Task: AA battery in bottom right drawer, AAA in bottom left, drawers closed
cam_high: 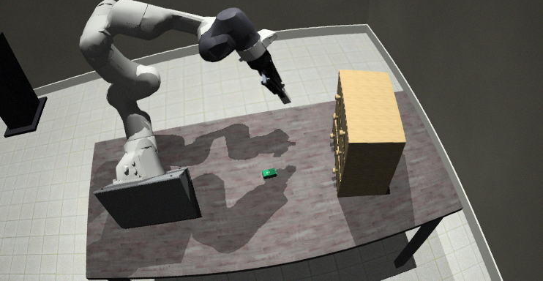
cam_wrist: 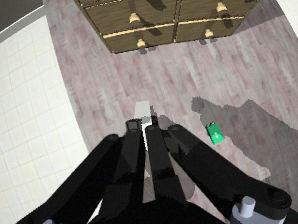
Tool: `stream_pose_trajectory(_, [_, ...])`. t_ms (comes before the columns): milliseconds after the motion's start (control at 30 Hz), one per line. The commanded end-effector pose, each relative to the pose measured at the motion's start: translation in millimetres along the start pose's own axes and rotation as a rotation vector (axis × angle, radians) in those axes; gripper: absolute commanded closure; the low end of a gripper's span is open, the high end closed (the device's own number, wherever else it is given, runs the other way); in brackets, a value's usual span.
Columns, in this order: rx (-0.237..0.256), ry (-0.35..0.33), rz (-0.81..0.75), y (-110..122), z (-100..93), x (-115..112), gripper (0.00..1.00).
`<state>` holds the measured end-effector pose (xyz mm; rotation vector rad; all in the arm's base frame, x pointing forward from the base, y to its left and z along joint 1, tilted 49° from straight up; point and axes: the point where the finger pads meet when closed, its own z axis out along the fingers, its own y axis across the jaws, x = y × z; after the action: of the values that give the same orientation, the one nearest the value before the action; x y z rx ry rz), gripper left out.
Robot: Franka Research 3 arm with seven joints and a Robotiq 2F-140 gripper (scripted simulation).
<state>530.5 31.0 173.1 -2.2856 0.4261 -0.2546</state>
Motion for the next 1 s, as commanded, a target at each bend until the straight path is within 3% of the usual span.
stream_pose_trajectory(0, [-0.023,-0.195,-0.021,7,-2.8,-40,1.00])
stream_pose_trajectory(467, [-0.024,-0.385,-0.019,6,-26.8,-50,1.00])
stream_pose_trajectory(967, [-0.025,-0.417,-0.019,6,-30.9,-51,1.00])
